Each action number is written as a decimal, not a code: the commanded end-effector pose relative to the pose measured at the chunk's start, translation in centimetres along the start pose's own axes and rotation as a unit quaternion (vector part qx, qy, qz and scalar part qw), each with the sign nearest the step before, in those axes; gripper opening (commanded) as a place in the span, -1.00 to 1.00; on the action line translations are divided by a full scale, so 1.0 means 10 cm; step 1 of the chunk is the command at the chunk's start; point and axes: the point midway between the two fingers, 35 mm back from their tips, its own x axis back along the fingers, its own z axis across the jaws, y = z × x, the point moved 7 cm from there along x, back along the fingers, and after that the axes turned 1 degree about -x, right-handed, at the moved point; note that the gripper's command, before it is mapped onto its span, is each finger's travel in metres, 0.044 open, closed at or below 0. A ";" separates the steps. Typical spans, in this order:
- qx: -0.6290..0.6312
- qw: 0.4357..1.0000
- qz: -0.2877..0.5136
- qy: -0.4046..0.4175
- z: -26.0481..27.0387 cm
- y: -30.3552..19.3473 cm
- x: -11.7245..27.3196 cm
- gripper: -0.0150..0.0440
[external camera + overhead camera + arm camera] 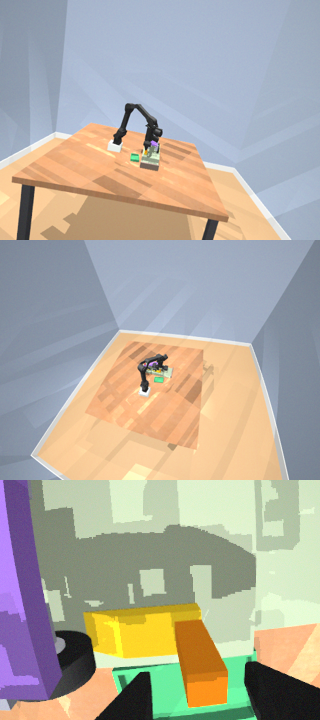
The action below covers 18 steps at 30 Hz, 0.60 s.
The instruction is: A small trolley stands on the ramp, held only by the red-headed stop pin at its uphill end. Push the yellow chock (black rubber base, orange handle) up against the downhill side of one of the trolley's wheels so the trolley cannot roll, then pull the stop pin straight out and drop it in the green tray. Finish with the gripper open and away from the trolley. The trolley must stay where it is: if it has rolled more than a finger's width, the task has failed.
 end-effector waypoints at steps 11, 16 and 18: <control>0.000 1.000 -0.003 -0.002 -0.01 0.00 0.35 0.24; -0.004 1.000 -0.007 -0.006 0.02 0.02 0.36 0.33; -0.016 1.000 -0.019 -0.018 0.07 0.06 0.40 0.15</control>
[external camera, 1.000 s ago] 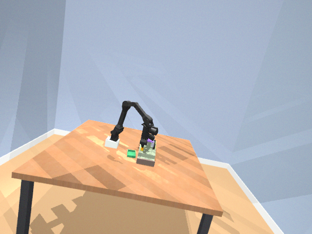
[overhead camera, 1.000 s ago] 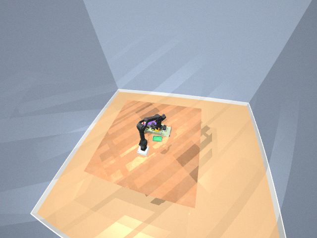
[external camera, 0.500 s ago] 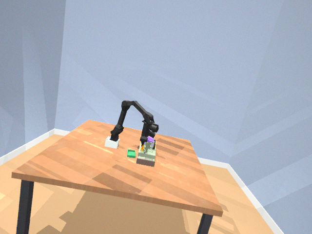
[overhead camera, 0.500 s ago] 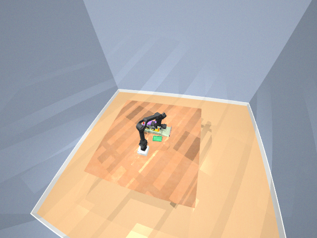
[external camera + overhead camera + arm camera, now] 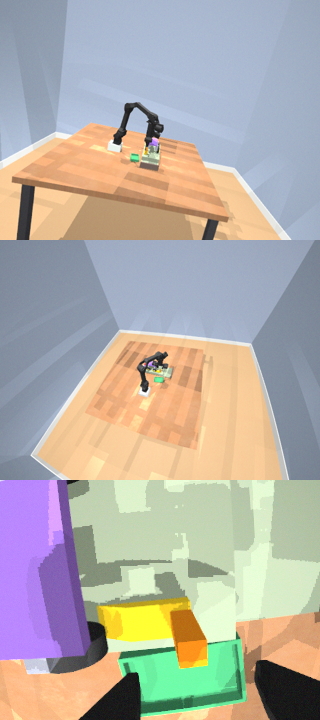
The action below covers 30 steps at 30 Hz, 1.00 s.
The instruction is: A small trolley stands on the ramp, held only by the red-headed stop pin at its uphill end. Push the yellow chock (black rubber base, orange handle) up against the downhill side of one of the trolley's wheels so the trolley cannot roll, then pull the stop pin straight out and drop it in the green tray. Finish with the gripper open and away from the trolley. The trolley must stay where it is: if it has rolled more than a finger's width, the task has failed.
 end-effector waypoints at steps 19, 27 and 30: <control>-0.261 0.964 -0.044 0.039 0.83 0.31 0.19 0.15; -0.406 0.912 -0.014 0.064 1.13 0.32 0.21 0.15; -0.457 0.886 -0.001 0.071 1.24 0.31 0.22 0.15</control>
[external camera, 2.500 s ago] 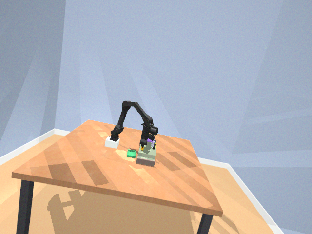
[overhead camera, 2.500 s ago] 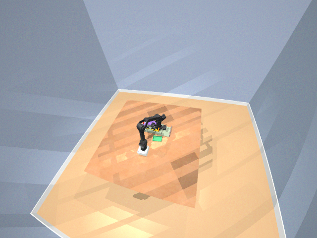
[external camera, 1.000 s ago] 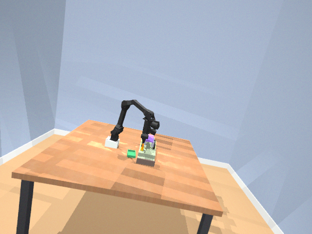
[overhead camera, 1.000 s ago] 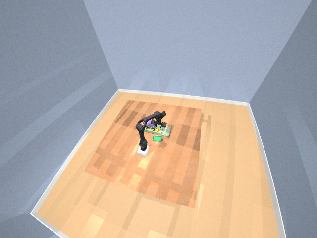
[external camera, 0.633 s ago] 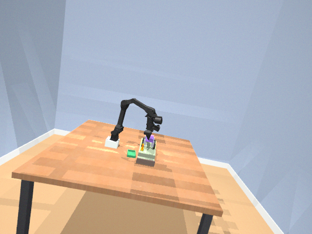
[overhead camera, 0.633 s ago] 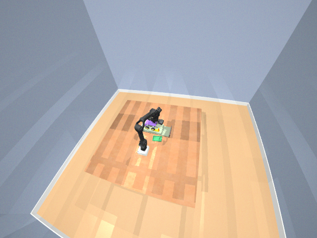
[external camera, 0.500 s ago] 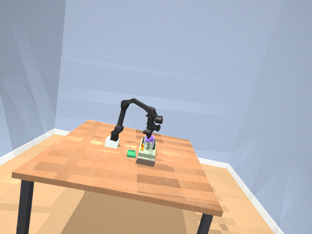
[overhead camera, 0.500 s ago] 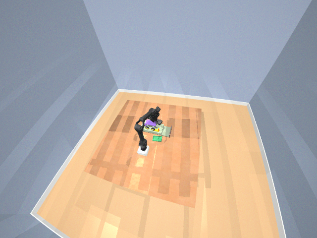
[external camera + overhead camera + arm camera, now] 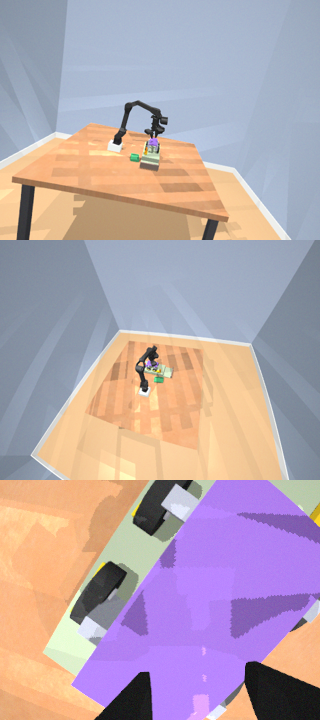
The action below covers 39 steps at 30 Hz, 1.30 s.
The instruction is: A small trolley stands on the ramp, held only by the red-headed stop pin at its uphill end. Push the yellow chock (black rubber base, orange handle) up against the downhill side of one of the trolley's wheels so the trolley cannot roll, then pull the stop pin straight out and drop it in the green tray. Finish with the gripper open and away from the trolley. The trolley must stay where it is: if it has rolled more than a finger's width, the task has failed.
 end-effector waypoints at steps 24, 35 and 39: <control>-0.343 0.937 0.066 -0.021 0.37 -0.56 -0.01 0.15; -0.343 0.937 0.066 -0.021 0.37 -0.58 -0.18 0.15; -0.343 0.937 0.066 -0.021 0.37 -0.59 -0.24 0.15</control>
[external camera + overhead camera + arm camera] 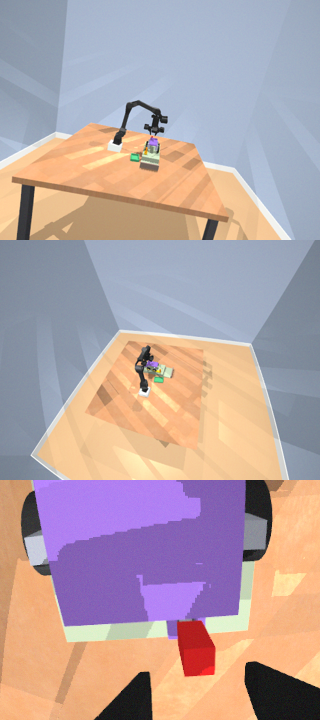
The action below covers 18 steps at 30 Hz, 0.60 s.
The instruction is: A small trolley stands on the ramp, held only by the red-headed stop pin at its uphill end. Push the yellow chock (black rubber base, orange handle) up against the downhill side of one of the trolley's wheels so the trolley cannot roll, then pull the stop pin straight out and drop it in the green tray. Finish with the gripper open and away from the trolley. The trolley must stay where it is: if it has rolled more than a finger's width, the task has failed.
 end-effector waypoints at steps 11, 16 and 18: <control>-0.004 1.000 0.002 -0.004 -0.02 0.00 -0.14 0.15; -0.004 1.000 0.002 -0.004 -0.01 0.00 -0.20 0.15; -0.004 1.000 0.002 -0.004 0.00 0.00 -0.23 0.15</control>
